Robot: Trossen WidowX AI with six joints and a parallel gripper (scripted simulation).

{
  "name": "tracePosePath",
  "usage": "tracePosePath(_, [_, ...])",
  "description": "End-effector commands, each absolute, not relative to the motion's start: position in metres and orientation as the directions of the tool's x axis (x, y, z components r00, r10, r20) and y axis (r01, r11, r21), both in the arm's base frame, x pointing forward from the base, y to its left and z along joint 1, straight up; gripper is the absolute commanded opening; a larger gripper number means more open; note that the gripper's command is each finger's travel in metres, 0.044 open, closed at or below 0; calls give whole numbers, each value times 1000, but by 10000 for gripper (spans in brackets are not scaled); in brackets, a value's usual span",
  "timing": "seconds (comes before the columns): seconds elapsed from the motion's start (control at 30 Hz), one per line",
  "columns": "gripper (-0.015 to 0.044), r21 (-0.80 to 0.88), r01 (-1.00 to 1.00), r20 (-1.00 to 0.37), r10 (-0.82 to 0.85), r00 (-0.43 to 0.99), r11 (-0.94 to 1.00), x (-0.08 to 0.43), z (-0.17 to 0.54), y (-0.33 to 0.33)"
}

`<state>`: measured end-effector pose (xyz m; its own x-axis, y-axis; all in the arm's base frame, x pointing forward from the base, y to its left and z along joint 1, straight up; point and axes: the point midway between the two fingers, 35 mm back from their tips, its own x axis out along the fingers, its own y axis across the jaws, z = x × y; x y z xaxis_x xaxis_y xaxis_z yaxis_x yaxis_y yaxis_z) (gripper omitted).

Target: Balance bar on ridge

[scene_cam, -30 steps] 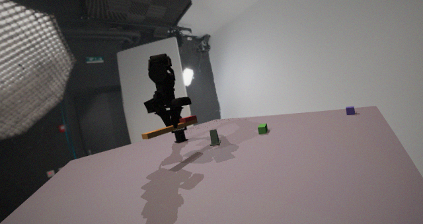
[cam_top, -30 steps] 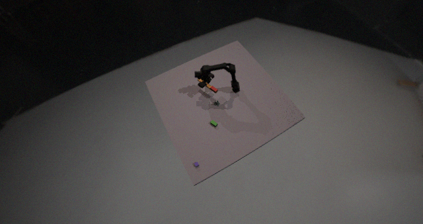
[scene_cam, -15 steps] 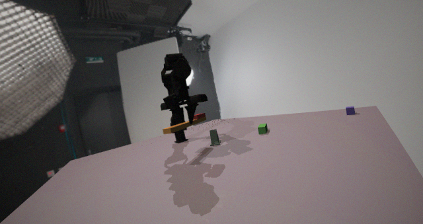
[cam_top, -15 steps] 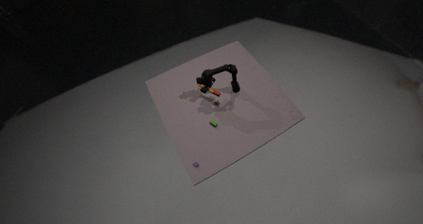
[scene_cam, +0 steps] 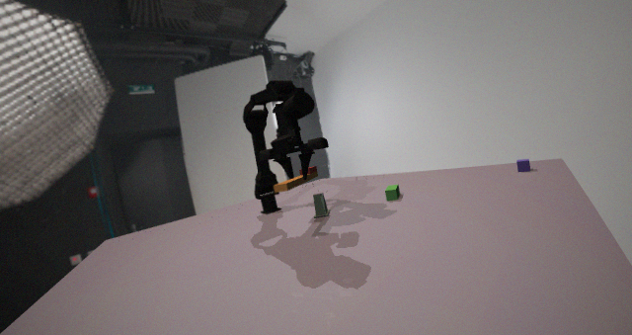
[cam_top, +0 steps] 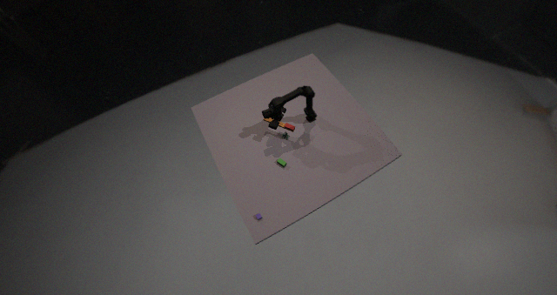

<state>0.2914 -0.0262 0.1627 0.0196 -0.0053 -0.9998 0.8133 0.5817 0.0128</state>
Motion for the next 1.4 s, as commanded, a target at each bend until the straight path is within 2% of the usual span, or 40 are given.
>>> tracePosePath(0.0, [0, 19, 799, -1000, -1, 25, 602, 290, 164, -13])
tracePosePath(0.33, [0, 20, 750, -1000, 2, 25, 661, 289, 164, 21])
tracePosePath(1.37, [0, 20, 749, -1000, 2, 25, 662, 290, 120, 23])
